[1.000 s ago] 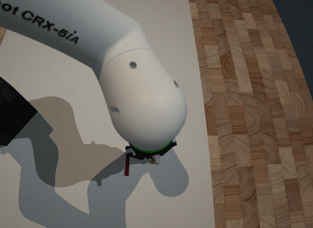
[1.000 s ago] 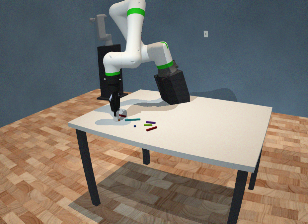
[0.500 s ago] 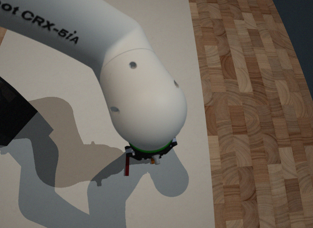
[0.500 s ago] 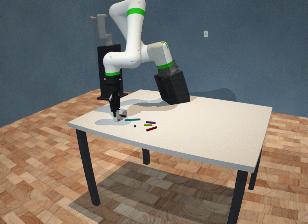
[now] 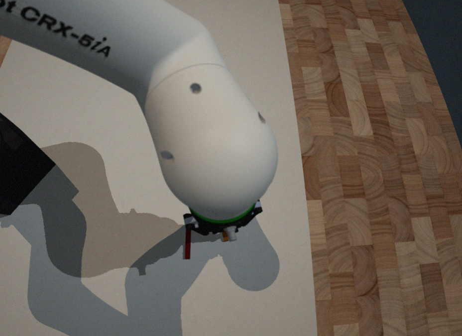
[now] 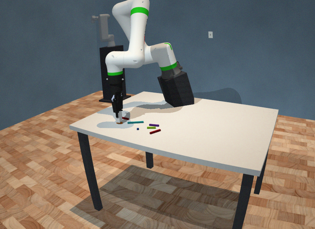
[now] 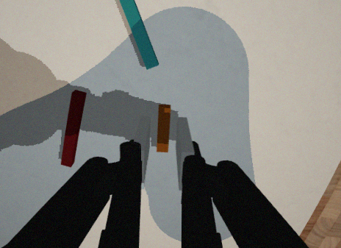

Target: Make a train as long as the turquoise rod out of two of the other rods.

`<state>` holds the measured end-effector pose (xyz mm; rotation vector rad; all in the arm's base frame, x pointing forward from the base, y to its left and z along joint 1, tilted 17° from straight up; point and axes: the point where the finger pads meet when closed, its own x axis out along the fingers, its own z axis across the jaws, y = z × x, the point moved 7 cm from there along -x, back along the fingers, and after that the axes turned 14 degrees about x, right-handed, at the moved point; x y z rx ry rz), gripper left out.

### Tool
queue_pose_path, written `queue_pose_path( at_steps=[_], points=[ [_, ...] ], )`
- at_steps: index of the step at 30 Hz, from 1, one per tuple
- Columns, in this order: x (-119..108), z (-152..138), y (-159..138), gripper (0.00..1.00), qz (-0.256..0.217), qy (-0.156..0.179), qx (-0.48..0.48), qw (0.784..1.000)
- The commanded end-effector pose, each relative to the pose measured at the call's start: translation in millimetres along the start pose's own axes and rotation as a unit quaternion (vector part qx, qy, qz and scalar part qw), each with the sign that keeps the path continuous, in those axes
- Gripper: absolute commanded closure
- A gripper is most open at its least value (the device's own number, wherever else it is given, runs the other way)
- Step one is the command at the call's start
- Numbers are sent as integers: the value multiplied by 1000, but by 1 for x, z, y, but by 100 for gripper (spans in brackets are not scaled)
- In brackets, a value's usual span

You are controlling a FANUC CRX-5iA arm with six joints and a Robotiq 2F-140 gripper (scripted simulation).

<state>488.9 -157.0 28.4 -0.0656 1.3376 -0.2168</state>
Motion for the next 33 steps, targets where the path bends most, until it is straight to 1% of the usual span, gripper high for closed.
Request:
queue_pose_path(
  at_steps=[1,12,15,24,25,33],
  points=[
    [-3,0,0,85,0,0,0,1000],
    [-59,0,0,85,0,0,0,1000],
    [-71,0,0,85,0,0,0,1000],
    [-79,0,0,85,0,0,0,1000],
    [-79,0,0,0,0,0,0,1000],
    [-79,0,0,0,0,0,0,1000]
  ],
)
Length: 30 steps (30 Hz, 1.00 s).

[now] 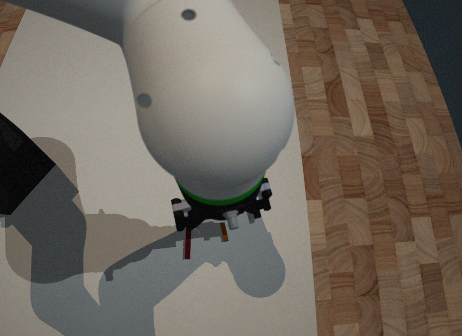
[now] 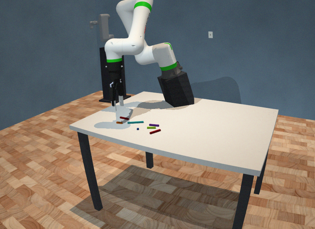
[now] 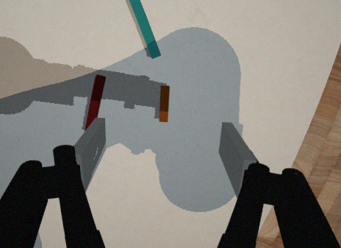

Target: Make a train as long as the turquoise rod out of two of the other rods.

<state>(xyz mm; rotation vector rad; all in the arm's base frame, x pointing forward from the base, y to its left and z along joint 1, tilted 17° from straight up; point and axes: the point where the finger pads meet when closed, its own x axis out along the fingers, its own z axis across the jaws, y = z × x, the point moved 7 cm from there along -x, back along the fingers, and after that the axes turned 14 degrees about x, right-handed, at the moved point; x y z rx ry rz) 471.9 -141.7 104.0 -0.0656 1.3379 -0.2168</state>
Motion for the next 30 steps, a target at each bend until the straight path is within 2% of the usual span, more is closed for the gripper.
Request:
queue_pose_path(
  at_steps=[1,13,19,25,30],
  points=[
    [0,0,0,0,0,0,0,1000],
    [0,0,0,0,0,0,-1,1000],
    [1,0,5,0,0,0,-32,999],
    [4,-2,25,0,1,1,-162,987],
    [6,-4,40,0,2,2,-263,965]
  ],
)
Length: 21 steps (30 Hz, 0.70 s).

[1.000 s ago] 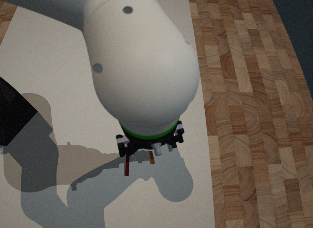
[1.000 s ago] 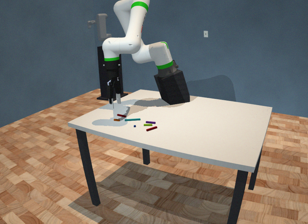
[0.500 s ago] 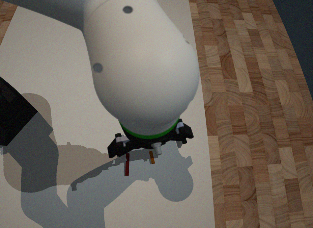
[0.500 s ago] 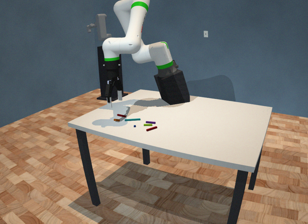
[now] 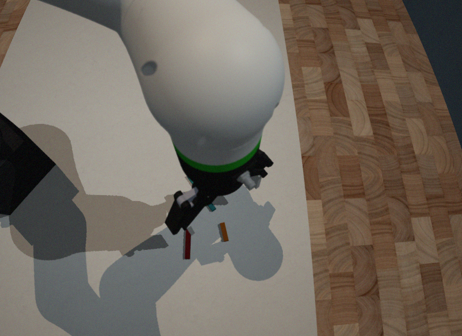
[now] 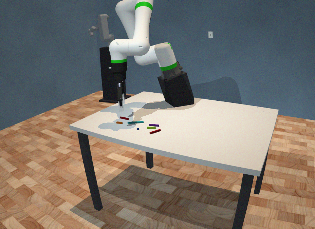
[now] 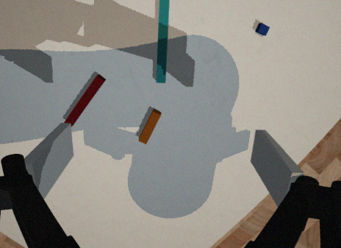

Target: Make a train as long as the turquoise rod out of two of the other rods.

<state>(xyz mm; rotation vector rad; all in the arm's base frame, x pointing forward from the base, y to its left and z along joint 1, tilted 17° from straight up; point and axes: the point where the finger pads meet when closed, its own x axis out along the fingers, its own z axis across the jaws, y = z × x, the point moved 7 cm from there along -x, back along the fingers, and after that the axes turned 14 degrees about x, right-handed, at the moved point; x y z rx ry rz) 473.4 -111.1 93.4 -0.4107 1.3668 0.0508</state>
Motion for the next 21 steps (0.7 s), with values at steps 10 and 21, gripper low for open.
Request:
queue_pose_path(
  at_steps=[10,21],
  points=[
    [4,9,35,0,6,-1,-245,970],
    [8,14,68,0,6,-2,-450,893]
  ],
)
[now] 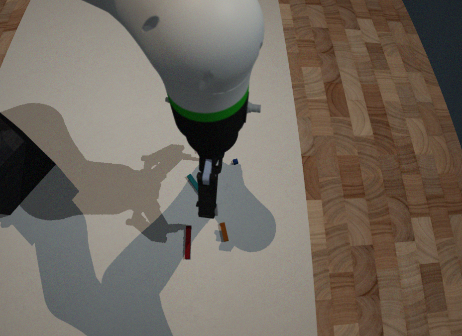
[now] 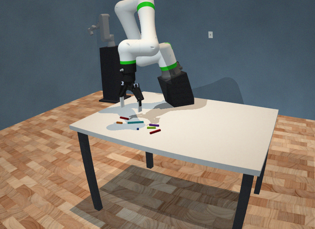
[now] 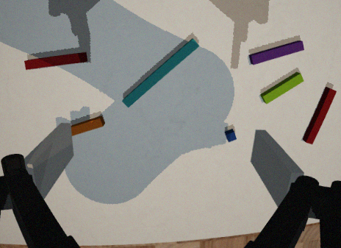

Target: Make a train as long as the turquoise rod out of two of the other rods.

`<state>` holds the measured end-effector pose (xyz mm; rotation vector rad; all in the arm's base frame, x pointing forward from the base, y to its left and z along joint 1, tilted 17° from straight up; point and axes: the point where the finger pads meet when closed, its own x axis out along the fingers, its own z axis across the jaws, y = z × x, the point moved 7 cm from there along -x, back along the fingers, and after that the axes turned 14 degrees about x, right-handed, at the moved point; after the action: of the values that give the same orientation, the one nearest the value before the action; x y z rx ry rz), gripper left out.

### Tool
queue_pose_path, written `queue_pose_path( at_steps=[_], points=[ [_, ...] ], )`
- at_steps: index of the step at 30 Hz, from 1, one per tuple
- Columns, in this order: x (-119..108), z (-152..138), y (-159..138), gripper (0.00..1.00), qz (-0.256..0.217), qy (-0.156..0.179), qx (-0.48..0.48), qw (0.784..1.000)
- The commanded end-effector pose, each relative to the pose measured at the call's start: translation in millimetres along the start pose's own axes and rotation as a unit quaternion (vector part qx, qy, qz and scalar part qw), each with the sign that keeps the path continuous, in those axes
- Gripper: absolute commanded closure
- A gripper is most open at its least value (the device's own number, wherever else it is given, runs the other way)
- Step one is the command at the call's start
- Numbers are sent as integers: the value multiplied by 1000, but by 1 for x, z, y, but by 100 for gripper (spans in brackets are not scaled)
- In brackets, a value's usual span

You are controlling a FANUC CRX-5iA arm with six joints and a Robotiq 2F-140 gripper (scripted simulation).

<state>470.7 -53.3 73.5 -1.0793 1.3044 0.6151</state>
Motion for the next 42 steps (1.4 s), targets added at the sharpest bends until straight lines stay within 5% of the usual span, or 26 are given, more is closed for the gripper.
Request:
queue_pose_path(
  at_steps=[1,19,20,26,34,36,38,42],
  points=[
    [1,7,4,0,5,-4,-64,998],
    [5,44,34,0,3,-5,-377,926],
    [5,50,40,0,3,-5,-429,903],
    [6,61,50,0,2,-5,-523,852],
    [7,76,67,0,0,-4,-652,759],
    [7,76,67,0,0,-4,-652,759],
    [8,83,74,0,-1,-4,-703,711],
    [8,89,82,0,-1,-4,-753,658]
  ],
)
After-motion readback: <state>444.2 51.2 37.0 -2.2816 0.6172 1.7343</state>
